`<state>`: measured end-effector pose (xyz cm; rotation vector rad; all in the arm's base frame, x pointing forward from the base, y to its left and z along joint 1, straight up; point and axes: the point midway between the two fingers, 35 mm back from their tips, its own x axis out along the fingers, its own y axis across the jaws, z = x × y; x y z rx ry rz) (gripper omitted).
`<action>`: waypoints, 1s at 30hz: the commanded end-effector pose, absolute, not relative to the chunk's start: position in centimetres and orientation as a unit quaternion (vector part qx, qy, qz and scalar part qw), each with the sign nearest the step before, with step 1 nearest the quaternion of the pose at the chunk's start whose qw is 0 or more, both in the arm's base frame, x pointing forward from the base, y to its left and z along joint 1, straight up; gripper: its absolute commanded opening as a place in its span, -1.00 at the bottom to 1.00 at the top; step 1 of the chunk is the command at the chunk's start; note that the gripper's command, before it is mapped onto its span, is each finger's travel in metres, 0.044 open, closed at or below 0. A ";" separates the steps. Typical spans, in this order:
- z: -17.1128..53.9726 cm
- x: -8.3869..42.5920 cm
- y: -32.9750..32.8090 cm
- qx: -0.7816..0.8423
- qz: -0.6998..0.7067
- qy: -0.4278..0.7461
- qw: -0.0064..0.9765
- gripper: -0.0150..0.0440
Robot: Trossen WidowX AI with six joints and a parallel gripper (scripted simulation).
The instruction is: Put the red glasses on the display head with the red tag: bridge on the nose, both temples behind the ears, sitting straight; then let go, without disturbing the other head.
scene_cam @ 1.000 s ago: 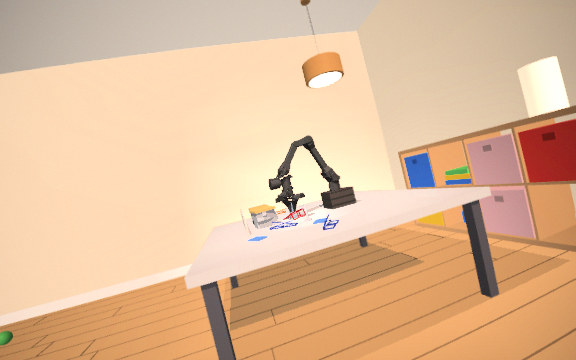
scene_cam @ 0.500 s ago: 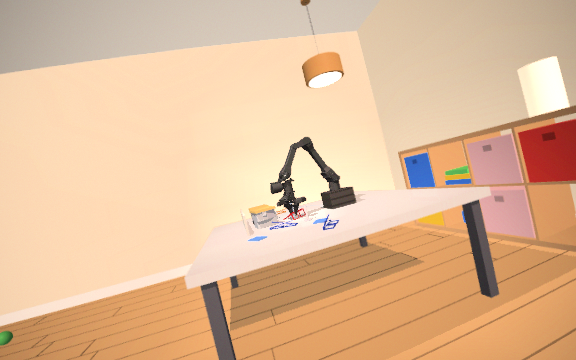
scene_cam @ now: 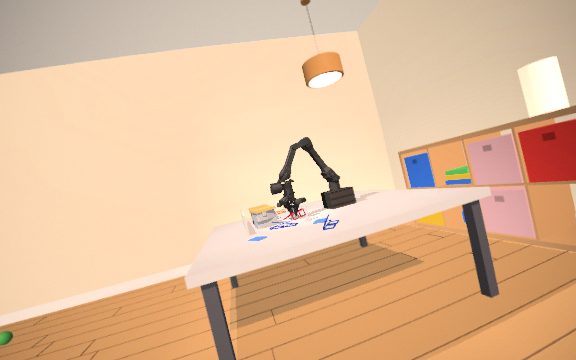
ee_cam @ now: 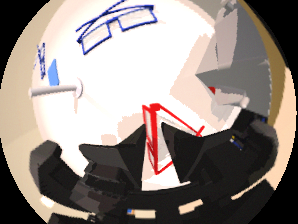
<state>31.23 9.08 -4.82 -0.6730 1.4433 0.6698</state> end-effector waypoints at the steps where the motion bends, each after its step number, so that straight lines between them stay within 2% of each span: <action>1: -4.8 31.2 9.1 -0.296 0.295 0.635 0.649 -0.18; 15: -4.8 31.2 9.1 -0.296 0.295 0.635 0.649 -0.49; 22: -4.1 31.3 9.1 -0.297 0.295 0.635 0.649 -0.49; 30: 1.3 31.5 9.2 -0.298 0.294 0.634 0.650 -0.49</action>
